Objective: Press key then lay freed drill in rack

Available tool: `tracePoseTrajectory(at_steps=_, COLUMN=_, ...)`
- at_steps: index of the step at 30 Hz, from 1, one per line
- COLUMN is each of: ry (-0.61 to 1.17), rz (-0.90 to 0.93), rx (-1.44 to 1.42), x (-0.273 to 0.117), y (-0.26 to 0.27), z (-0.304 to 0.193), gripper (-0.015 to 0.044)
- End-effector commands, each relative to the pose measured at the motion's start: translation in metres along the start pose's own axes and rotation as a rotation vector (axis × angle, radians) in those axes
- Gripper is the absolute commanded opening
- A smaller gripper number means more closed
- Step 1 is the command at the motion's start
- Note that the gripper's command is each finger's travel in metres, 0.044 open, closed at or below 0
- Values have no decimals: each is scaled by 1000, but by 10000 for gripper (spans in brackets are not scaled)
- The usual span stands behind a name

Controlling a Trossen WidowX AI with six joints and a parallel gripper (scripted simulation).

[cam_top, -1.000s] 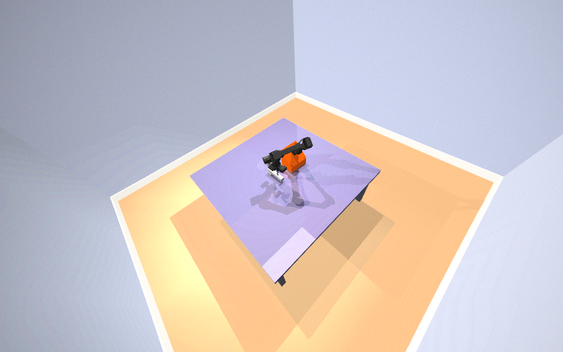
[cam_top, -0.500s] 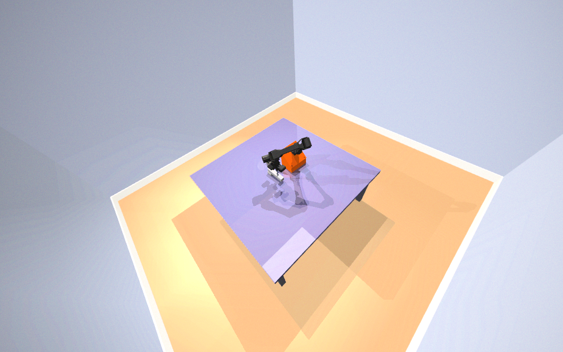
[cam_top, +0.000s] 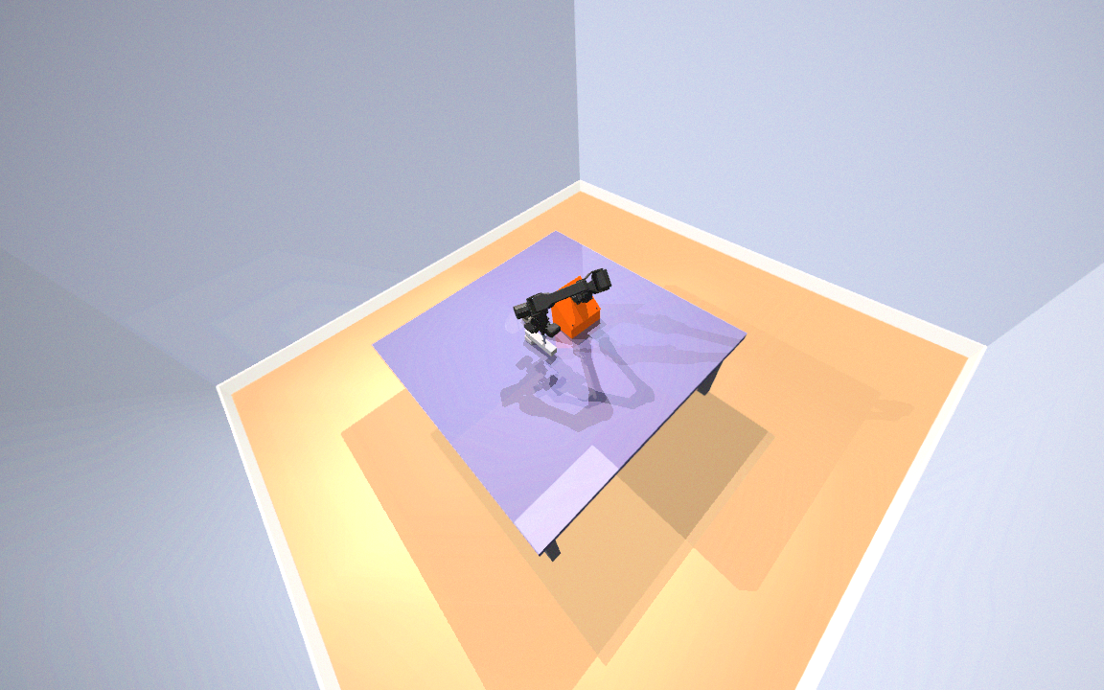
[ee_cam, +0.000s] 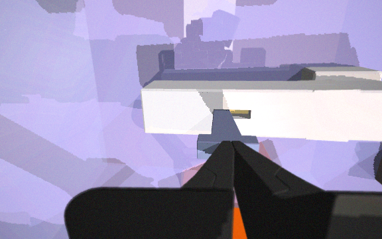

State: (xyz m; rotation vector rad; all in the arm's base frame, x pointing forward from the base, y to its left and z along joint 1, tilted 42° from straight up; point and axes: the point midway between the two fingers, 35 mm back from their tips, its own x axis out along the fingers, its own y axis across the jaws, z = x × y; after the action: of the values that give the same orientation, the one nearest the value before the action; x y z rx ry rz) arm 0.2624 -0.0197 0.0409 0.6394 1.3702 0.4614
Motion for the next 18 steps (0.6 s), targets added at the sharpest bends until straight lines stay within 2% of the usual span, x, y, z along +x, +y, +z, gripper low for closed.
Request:
tracePoseTrajectory(at_steps=1, ry=8, rz=3, rx=7, x=2, y=1, z=-3, gripper=0)
tracePoseTrajectory(at_steps=18, ry=8, rz=3, rx=7, x=4, y=1, z=-2, gripper=0)
